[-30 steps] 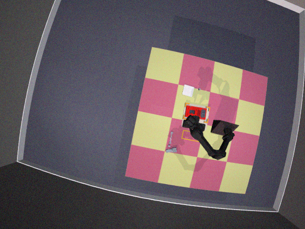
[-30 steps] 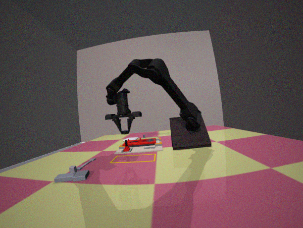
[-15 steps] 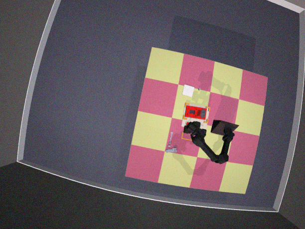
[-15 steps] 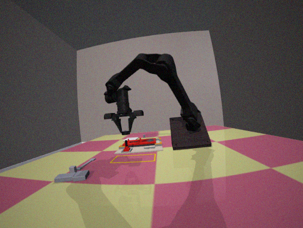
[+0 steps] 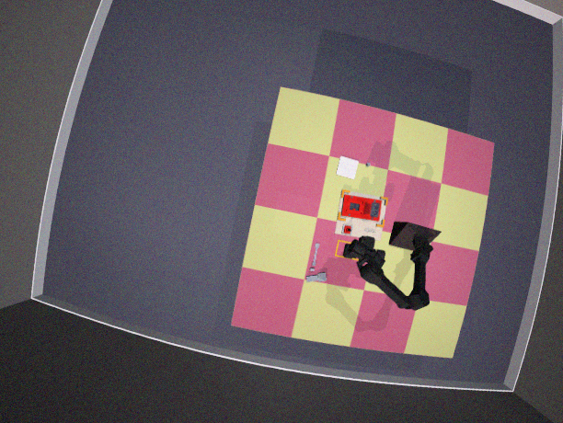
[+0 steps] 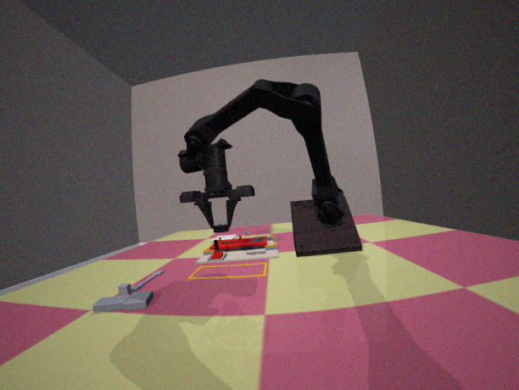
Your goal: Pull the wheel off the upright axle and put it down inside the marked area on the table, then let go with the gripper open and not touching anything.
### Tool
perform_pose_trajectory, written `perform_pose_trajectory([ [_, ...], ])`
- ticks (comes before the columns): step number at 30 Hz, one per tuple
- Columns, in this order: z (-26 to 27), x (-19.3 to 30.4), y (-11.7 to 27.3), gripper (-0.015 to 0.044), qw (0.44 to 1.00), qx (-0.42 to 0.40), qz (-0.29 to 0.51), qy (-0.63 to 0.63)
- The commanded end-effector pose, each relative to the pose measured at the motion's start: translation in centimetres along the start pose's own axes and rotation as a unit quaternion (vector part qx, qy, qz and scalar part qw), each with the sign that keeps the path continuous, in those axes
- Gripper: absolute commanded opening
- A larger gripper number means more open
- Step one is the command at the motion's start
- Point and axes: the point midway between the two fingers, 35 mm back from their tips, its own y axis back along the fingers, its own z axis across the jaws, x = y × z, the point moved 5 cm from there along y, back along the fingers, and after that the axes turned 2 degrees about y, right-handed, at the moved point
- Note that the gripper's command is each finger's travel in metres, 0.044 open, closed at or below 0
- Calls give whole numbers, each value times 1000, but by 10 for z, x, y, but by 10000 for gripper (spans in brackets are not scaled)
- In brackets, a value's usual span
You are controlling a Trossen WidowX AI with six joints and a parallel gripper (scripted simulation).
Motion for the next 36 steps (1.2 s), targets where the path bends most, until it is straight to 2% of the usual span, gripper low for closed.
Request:
perform_pose_trajectory([
  [1,-10,12,-1,0,1000,2,3,-4],
  [16,-11,14,-25,0,1000,2,3,-3],
  [31,-11,15,-98,0,1000,1,4,-3],
  [36,-12,16,-105,0,1000,1,5,-3],
])
